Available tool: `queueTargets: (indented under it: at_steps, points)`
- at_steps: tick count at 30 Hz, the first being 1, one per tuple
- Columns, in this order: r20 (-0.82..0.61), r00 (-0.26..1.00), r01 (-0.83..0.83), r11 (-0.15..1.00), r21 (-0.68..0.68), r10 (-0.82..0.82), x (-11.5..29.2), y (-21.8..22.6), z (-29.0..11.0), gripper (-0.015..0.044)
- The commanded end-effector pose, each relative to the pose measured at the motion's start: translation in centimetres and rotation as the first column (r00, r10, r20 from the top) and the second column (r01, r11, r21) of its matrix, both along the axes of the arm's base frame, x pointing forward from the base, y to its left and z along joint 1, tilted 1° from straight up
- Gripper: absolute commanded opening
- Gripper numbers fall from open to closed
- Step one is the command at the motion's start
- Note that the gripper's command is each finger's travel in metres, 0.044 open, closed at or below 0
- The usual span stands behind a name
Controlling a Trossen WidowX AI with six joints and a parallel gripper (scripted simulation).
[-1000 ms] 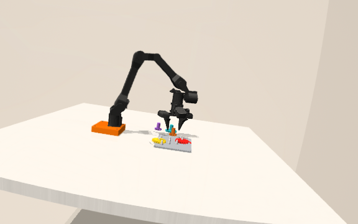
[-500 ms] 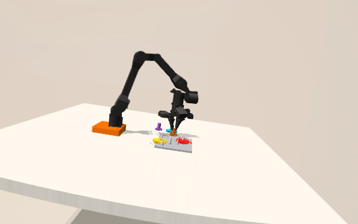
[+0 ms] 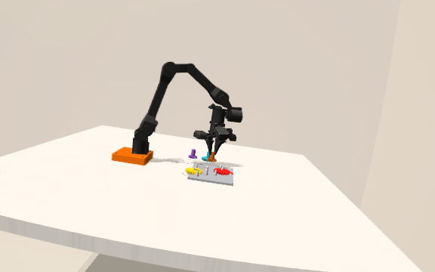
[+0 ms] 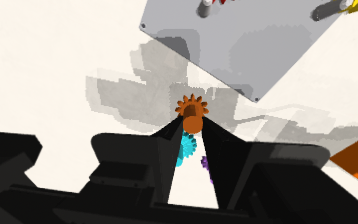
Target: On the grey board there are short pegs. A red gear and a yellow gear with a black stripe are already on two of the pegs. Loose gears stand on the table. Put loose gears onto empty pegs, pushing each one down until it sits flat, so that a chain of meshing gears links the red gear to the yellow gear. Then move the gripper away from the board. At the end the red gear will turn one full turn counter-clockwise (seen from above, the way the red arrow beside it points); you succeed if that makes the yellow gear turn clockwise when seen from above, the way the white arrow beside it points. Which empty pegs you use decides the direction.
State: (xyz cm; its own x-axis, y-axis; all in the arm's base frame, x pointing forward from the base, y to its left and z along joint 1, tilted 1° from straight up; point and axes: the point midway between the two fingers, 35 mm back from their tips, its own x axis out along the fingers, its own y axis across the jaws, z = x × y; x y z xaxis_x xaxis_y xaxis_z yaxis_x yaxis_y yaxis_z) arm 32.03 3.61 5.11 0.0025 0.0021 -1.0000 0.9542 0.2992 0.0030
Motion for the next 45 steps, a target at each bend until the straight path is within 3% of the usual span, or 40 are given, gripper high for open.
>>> queueTargets:
  at_steps: [1, 45]
  points:
    - [0.008, 1.000, 0.002, 1.000, -0.004, -0.002, 0.3, -0.1, 1.0, 0.0000]
    - [0.009, 1.000, 0.000, 1.000, -0.004, 0.000, 0.1, -0.5, 11.0, 0.0000]
